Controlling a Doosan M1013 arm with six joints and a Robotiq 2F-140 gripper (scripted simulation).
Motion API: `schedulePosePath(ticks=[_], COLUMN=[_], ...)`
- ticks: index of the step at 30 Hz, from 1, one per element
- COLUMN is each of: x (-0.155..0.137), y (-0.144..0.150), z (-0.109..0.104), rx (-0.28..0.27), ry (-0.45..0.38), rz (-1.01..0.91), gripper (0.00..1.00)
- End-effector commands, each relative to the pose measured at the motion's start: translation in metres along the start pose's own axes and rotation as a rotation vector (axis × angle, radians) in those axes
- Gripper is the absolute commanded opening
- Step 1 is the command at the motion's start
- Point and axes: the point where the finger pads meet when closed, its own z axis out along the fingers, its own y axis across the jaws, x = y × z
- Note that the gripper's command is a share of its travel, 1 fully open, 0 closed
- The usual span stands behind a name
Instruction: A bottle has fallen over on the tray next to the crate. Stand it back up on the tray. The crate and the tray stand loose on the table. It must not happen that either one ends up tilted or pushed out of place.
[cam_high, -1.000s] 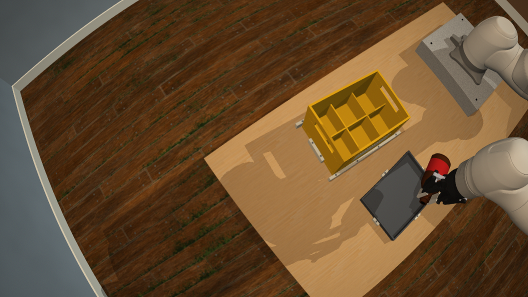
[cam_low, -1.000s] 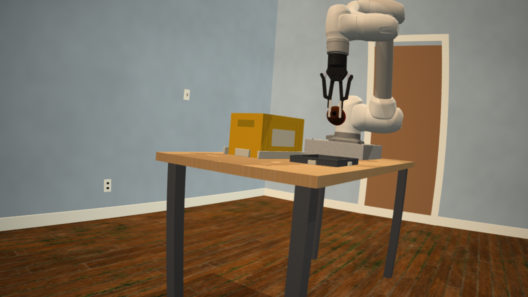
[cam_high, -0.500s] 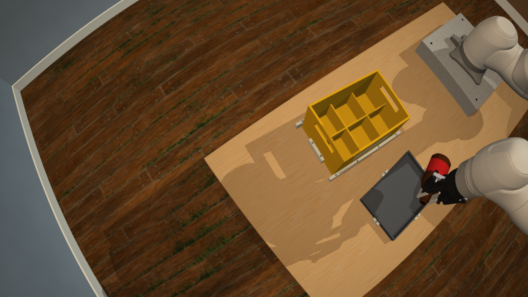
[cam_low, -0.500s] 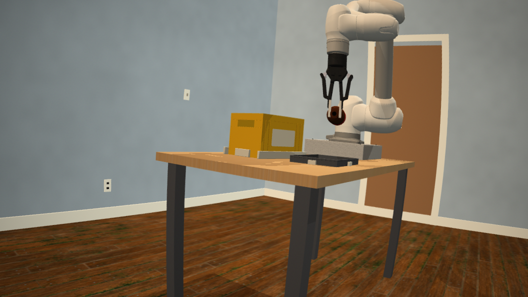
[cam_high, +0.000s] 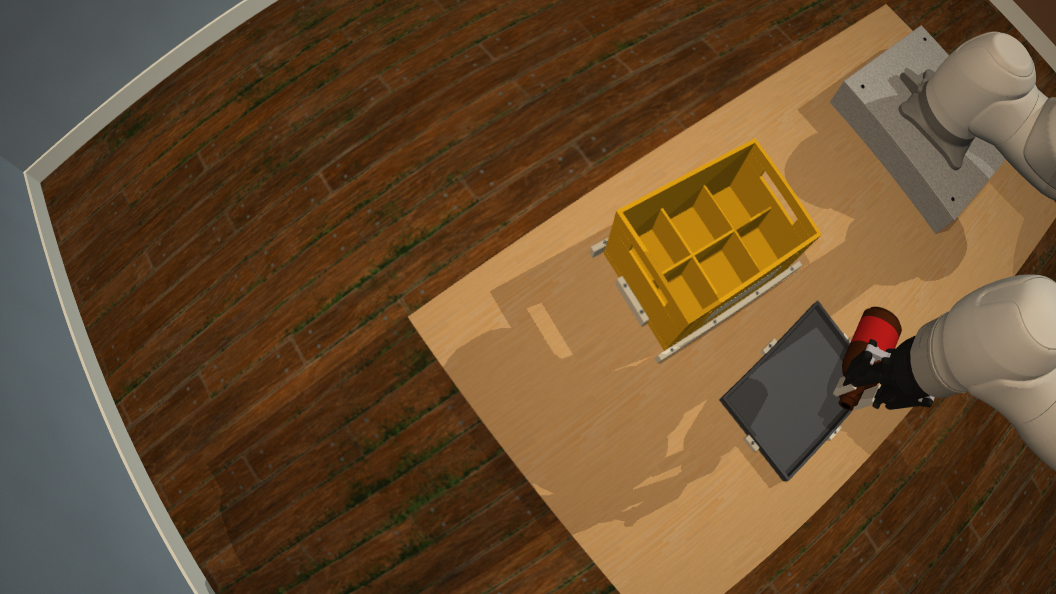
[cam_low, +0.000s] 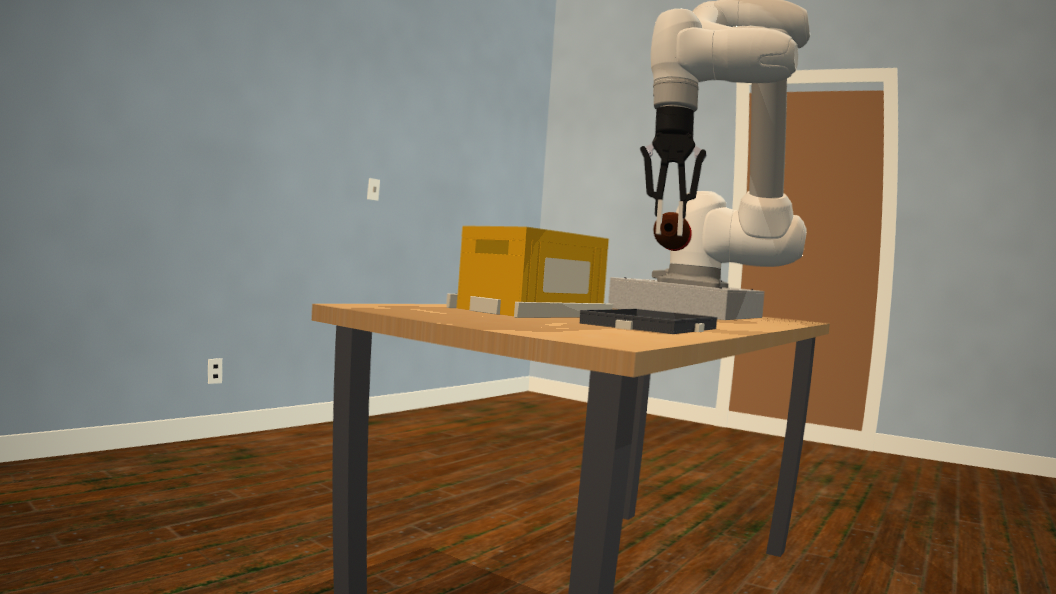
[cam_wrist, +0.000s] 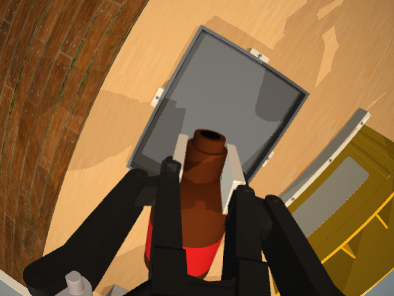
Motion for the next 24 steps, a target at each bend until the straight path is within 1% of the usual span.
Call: schedulePosePath(ticks=[1, 9, 24], x=[0.0016, 0.0016, 0.0016], y=[-0.0005, -0.0005, -0.0005], z=[-0.0044, -0.0044, -0.0044], rx=[-0.001, -0.001, -0.001], ry=[0.003, 0.003, 0.003], rz=[0.006, 0.028, 0.213], gripper=[0.1, 0.1, 0.1])
